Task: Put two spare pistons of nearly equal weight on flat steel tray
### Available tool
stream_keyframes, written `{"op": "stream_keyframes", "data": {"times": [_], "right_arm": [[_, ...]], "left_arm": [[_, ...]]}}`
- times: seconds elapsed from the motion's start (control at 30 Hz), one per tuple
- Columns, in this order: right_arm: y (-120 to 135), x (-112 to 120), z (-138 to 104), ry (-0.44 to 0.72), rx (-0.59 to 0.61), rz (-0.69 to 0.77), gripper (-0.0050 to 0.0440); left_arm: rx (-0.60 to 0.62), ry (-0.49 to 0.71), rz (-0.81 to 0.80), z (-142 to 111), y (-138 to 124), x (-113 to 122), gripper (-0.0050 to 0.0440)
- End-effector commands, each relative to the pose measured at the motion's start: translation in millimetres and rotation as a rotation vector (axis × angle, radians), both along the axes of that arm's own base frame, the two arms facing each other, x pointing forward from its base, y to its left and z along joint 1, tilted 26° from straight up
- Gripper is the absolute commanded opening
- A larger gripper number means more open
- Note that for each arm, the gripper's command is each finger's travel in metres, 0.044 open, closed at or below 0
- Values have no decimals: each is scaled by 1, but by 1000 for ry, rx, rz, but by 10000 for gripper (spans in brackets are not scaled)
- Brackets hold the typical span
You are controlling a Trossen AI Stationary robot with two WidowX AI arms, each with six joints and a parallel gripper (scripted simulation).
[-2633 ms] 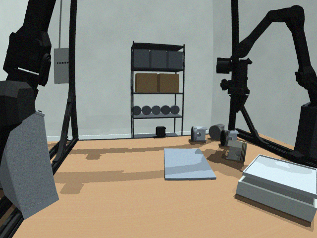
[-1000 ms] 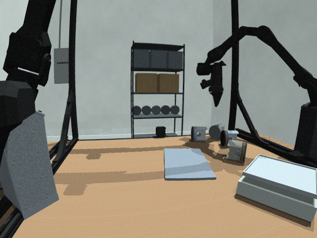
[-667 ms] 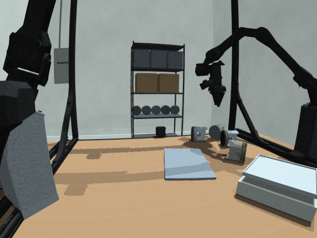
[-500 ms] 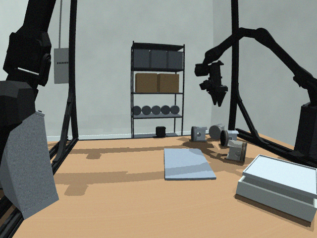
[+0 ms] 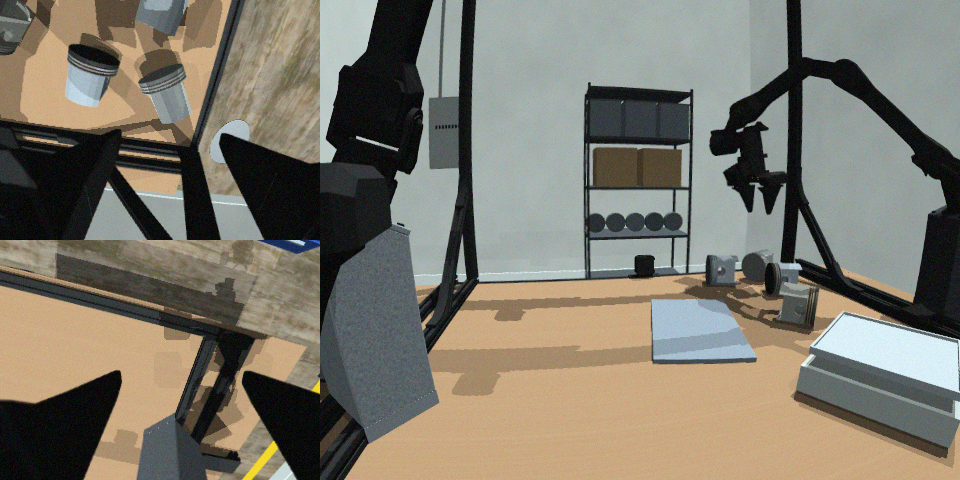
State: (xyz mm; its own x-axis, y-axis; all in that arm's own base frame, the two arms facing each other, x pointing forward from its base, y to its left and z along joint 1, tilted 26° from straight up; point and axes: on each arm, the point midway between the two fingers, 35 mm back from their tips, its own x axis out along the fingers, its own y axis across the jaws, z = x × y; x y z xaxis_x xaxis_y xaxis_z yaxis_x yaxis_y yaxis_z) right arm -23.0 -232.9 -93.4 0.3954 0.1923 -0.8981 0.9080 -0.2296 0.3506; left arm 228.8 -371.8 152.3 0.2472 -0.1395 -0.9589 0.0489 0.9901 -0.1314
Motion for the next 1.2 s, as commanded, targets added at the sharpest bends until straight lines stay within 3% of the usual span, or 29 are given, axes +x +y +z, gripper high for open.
{"op": "stream_keyframes", "data": {"times": [0.0,0.5,1.17], "right_arm": [[0,0,0,-2,1,0,440],[0,0,0,-2,1,0,440],[0,0,0,-2,1,0,440]], "left_arm": [[-17,38,96,-4,-1,2,378],[-104,146,411,-5,-1,2,378],[-104,146,411,-30,-6,13,378]]}}
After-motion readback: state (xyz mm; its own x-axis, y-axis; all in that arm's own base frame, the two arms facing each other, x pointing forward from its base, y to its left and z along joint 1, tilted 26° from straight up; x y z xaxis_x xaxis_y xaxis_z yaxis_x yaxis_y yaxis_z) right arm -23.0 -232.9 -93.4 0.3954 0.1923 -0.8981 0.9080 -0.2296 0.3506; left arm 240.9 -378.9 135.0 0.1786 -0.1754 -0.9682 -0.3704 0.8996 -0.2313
